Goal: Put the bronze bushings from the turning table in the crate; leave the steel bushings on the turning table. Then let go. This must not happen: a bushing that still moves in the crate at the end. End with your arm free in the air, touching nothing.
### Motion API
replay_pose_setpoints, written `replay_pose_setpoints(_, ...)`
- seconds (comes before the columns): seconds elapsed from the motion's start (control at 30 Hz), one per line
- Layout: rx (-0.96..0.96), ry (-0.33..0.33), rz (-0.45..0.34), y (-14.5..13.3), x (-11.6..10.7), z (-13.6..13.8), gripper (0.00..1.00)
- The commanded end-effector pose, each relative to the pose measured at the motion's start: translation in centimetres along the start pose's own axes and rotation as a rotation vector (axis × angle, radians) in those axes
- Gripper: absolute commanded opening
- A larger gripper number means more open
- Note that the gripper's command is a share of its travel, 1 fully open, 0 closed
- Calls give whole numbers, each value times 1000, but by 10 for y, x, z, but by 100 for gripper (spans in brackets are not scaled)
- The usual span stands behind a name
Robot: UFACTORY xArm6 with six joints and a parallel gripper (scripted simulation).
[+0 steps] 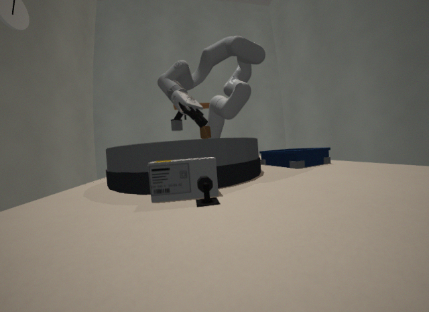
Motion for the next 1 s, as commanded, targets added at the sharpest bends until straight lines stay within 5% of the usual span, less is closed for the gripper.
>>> replay_pose_setpoints(0.0,-44,-27,16,-22,18,18,0)
replay_pose_setpoints(0.97,-332,-262,79,-136,137,133,0)
Point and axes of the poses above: the point where the finger pads meet when closed, its own x axis out along the fingers, its own z axis across the jaws, y = z × x, the point moved 7 cm from there along -x, back along the fingers, and after that the axes turned 15 degrees about x, right-handed, at the moved point
